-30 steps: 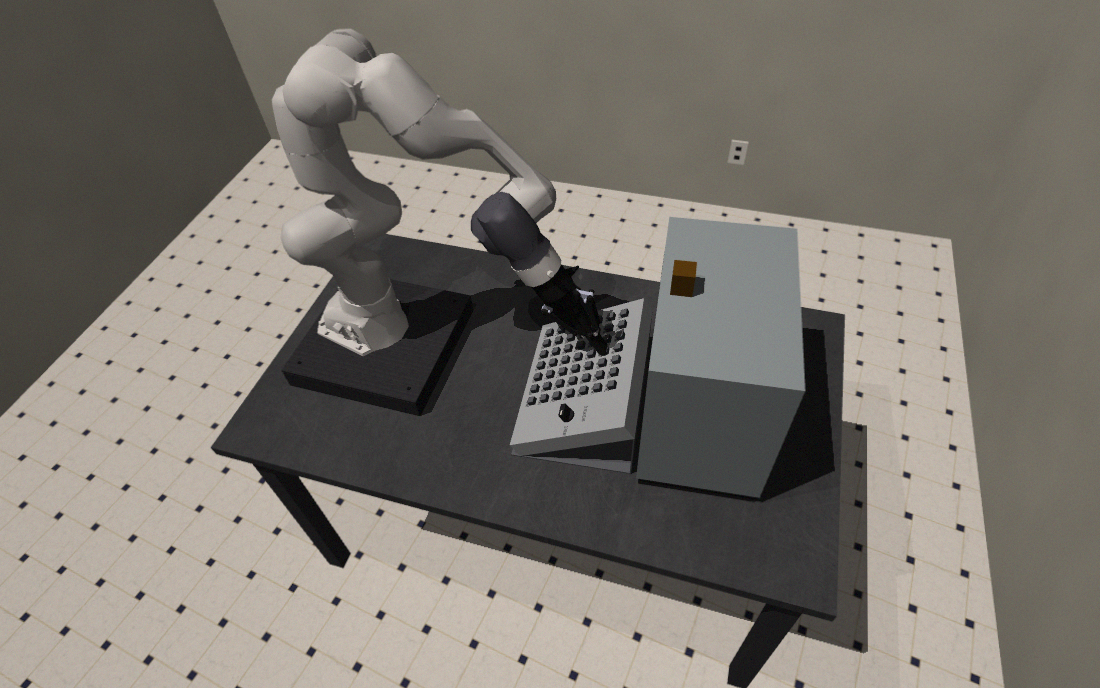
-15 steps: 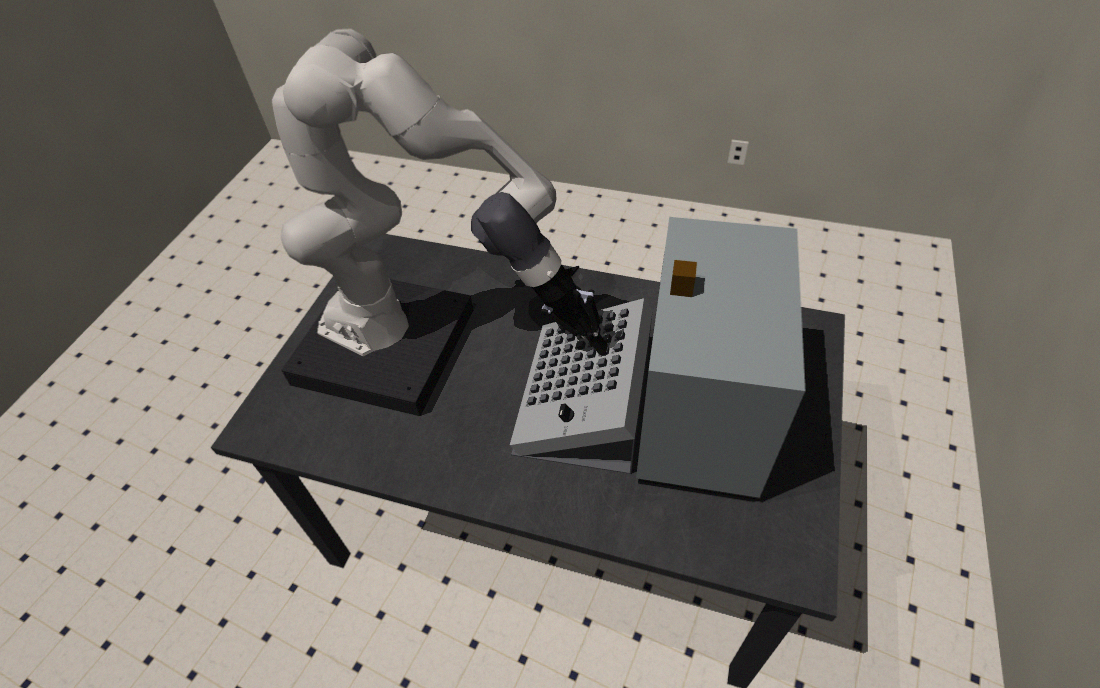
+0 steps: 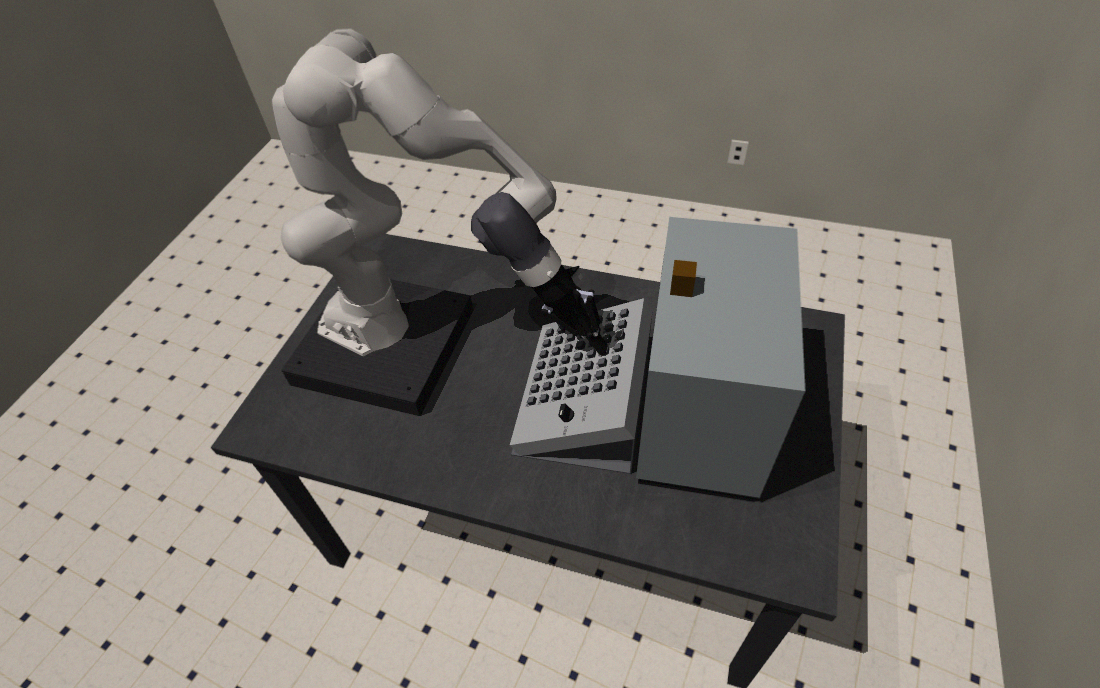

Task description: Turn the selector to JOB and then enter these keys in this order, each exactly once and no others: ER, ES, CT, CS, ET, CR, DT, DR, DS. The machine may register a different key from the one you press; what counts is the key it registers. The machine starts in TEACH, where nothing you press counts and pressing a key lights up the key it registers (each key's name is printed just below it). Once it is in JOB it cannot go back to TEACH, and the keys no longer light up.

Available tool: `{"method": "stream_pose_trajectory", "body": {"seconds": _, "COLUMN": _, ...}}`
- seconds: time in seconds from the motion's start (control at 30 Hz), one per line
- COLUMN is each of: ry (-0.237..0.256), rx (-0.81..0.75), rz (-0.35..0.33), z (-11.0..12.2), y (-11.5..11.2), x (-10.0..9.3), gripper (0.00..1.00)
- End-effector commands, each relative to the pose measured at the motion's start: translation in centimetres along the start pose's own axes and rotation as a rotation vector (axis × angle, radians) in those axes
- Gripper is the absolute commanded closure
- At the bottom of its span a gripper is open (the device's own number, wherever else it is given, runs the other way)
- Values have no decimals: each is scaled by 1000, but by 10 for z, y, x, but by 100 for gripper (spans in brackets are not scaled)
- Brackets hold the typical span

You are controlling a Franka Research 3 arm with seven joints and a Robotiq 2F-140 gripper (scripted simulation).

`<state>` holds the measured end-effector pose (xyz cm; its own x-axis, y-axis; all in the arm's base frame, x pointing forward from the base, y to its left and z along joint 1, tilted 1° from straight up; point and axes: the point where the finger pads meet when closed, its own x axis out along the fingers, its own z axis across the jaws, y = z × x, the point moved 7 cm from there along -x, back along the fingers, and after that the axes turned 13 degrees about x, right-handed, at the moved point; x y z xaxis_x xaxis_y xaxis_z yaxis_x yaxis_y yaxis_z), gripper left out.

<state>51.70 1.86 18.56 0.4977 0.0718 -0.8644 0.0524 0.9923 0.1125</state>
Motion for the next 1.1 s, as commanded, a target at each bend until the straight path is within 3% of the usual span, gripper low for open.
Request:
{"method": "stream_pose_trajectory", "body": {"seconds": 0.0, "ry": -3, "rx": 6, "rz": -1, "z": 2, "y": -1, "x": 0, "gripper": 90}}
{"method": "stream_pose_trajectory", "body": {"seconds": 0.37, "ry": -3, "rx": 6, "rz": -1, "z": 2, "y": -1, "x": -3, "gripper": 90}}
{"method": "stream_pose_trajectory", "body": {"seconds": 1.07, "ry": -3, "rx": 6, "rz": -1, "z": 2, "y": -1, "x": -30, "gripper": 90}}
